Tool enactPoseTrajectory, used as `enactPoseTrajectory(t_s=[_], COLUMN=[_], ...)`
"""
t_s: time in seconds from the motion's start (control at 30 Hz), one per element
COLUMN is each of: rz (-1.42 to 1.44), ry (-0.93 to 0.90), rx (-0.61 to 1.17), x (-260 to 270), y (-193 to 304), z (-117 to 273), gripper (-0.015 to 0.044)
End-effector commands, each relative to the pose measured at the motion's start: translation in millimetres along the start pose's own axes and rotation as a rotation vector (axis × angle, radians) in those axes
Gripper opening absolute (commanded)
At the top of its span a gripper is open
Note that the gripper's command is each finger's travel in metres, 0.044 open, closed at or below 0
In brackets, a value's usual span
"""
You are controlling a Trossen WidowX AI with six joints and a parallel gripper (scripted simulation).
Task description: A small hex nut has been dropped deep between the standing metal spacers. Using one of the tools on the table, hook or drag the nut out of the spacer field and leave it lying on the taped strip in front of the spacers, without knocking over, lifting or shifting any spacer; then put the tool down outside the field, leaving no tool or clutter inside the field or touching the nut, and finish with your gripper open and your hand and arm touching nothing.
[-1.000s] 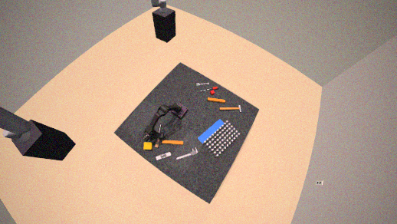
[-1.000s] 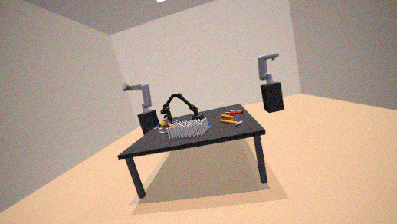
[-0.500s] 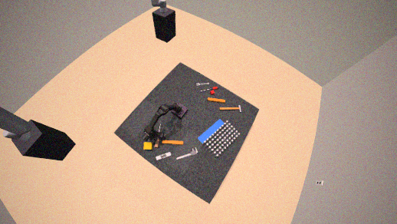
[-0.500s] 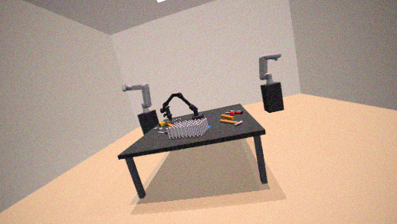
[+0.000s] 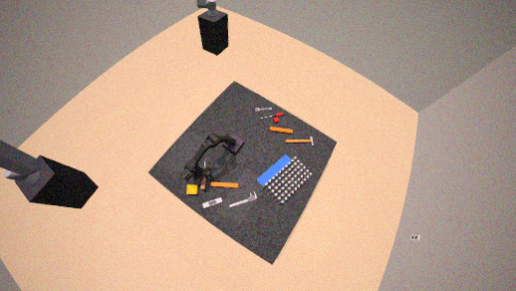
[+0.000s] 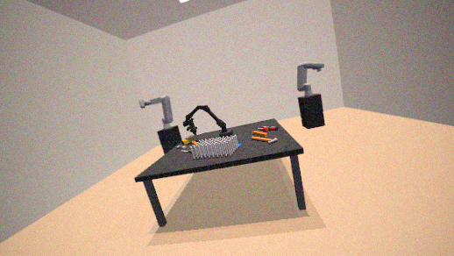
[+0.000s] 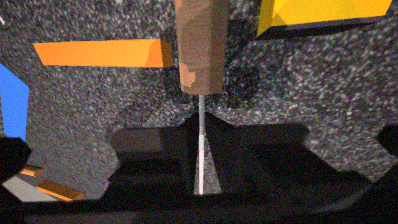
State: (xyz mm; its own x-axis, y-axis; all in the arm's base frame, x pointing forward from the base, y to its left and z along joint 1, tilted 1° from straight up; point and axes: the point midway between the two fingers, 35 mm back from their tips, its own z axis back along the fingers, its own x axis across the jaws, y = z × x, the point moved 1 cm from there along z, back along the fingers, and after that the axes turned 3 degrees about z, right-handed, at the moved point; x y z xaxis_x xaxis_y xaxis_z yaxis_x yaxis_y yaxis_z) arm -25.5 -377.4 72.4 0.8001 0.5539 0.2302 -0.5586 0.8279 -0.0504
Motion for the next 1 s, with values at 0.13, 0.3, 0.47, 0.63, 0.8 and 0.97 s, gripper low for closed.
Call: enactPoseTrajectory(t_s=[0.13,0.3,0.47,0.63,0.8,0.97], rz=[0.183,0.304,0.408,0.412,0.411,0.409], ry=[0.015,0.01,0.0,0.0,-0.001,-0.001], rx=[0.045,0.078,0.106,0.107,0.107,0.106], x=[-26,-39,-50,-50,-51,-53], y=[26,43,58,59,59,58], z=[6,8,9,9,6,-2], gripper=[0.0,0.0,0.0,0.0,0.0,0.0])
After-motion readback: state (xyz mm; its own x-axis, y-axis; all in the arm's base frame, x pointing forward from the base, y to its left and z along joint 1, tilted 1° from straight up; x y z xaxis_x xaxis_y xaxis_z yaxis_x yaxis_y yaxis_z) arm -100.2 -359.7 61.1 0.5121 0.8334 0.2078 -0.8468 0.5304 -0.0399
